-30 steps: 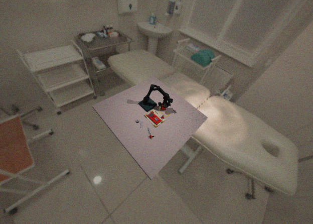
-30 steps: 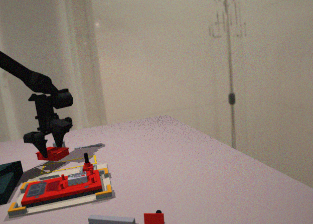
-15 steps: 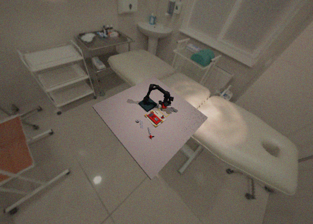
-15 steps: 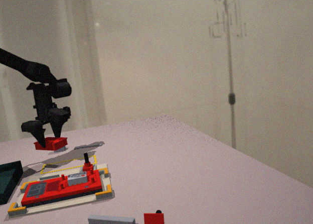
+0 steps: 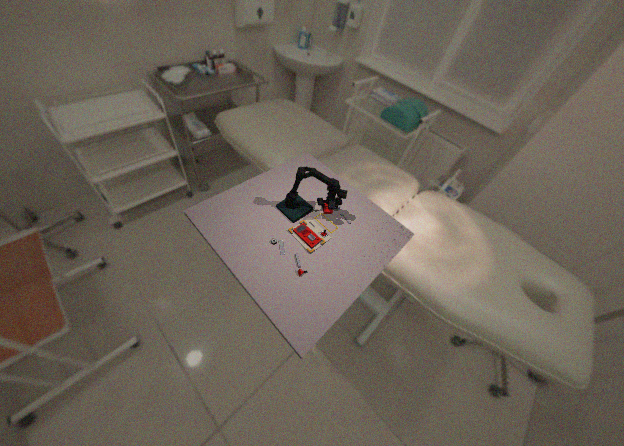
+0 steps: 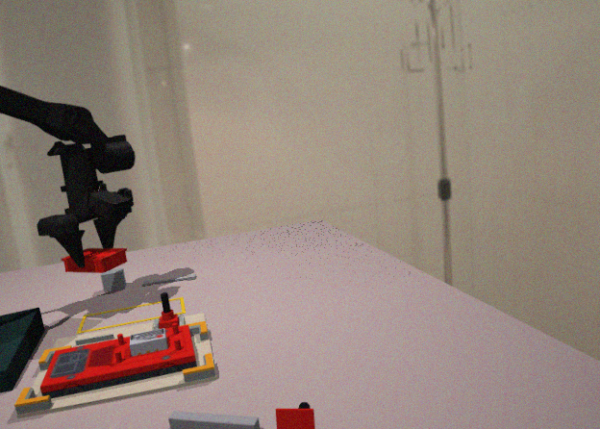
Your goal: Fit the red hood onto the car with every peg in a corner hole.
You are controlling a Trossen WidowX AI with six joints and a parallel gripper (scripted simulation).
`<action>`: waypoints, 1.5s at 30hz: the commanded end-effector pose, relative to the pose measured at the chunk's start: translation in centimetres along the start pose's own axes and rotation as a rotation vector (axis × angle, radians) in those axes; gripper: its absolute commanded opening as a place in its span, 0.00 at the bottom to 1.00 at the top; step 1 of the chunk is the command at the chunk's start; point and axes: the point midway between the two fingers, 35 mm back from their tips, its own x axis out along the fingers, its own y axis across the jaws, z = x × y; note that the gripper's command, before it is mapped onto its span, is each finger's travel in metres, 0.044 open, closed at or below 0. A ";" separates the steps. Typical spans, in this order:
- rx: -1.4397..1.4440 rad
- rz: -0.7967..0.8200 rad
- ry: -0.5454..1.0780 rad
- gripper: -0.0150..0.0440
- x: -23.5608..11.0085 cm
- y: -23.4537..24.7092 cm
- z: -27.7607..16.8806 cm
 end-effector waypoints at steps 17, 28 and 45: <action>-0.099 0.007 0.000 0.25 -0.3 -1.3 4.3; -0.147 0.011 -0.014 0.25 -0.4 -2.8 7.6; -0.272 0.008 -0.020 0.25 -0.5 -5.5 12.1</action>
